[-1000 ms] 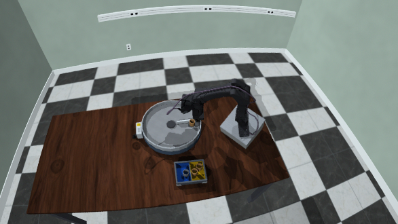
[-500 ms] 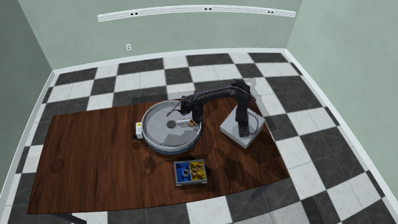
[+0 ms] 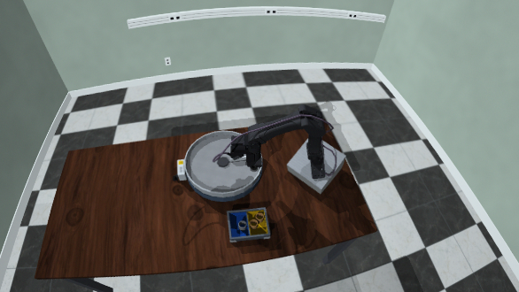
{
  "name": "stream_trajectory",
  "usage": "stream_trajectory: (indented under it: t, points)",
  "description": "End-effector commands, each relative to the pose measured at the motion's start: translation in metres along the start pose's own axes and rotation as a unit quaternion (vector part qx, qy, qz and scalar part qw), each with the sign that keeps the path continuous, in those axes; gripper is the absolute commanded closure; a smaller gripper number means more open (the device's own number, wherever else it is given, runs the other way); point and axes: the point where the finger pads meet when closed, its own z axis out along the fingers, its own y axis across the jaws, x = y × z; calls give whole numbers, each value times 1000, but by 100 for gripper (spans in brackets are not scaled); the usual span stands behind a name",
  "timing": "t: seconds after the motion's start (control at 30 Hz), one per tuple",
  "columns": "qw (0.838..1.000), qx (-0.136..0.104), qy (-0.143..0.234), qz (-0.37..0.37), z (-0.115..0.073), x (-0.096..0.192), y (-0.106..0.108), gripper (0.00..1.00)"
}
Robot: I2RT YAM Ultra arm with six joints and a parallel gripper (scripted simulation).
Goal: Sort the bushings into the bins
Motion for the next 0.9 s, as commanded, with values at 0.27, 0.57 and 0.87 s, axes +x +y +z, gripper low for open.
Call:
stream_trajectory:
  t: [0.27,0.57,0.87]
  points:
    - [1000,7,-11,20,-8,-34,68,100]
    - [1000,7,-12,20,-8,-60,135,100]
    - [1000,6,-13,20,-8,-76,175,100]
